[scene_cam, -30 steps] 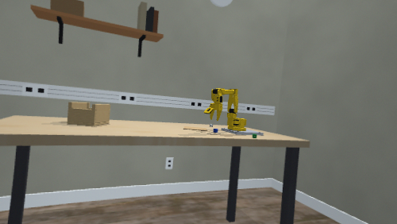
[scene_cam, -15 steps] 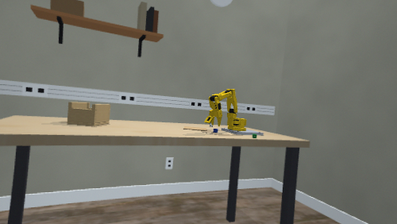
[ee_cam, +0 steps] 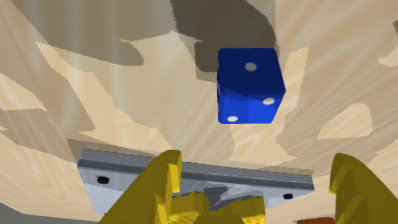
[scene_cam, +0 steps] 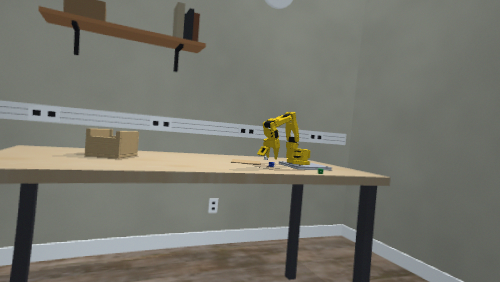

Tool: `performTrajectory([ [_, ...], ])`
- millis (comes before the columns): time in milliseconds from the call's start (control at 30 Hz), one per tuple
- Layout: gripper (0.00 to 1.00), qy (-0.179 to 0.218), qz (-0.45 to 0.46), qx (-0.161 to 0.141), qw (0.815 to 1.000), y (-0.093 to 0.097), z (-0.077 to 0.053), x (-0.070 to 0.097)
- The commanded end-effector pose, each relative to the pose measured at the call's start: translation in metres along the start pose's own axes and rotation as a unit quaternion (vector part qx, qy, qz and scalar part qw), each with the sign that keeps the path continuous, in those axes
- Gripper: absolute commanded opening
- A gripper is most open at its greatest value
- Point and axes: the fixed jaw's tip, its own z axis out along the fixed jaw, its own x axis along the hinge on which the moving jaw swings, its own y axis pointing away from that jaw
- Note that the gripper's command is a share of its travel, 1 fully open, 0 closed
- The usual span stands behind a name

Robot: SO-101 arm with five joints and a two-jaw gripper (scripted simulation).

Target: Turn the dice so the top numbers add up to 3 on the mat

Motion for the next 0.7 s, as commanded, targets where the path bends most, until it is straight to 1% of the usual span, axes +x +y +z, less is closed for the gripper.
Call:
performTrajectory([
  [0, 0.28, 0.005, 0.002, 0.001, 1.000, 0.0012, 0.0003, 0.0000],
  [300, 0.28, 0.005, 0.002, 0.001, 1.000, 0.0013, 0.0019, -0.0008],
  [667, 0.28, 0.005, 0.002, 0.001, 1.000, 0.0015, 0.0091, -0.0040],
])
